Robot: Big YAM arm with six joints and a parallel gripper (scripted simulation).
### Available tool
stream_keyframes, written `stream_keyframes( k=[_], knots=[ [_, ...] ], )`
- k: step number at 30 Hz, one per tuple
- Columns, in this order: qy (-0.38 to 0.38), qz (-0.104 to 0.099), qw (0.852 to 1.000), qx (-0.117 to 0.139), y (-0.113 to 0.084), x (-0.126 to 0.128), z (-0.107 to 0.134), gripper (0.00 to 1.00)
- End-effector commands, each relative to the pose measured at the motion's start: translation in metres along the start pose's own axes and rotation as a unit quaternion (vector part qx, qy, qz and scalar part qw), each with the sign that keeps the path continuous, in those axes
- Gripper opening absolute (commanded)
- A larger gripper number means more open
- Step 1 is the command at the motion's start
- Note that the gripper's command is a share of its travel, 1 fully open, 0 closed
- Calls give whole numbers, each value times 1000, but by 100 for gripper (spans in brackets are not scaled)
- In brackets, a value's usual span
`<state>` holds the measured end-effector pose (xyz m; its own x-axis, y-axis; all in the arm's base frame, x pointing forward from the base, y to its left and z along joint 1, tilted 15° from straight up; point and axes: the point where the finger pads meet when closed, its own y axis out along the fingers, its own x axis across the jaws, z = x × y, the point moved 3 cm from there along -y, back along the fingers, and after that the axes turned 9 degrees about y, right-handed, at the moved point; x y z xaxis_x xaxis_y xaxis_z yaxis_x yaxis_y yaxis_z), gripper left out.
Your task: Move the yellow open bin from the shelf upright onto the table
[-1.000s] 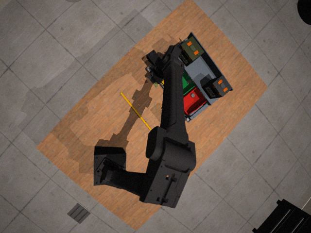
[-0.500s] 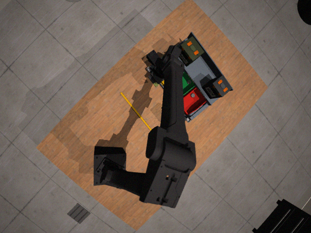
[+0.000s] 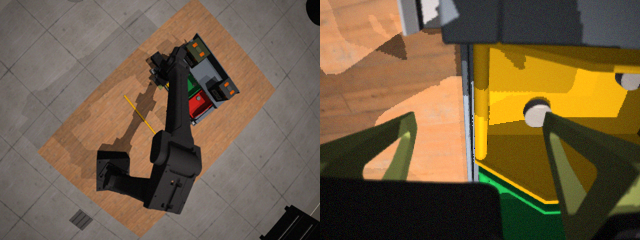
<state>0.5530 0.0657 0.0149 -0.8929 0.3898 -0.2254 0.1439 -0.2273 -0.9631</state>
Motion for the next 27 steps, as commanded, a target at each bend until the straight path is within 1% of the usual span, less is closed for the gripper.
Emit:
stream_keyframes(
  k=[1,27],
  knots=[
    [2,10,1000,-9,-7,-8,5,90],
    [1,8,1000,-7,-4,-7,5,90]
  ],
)
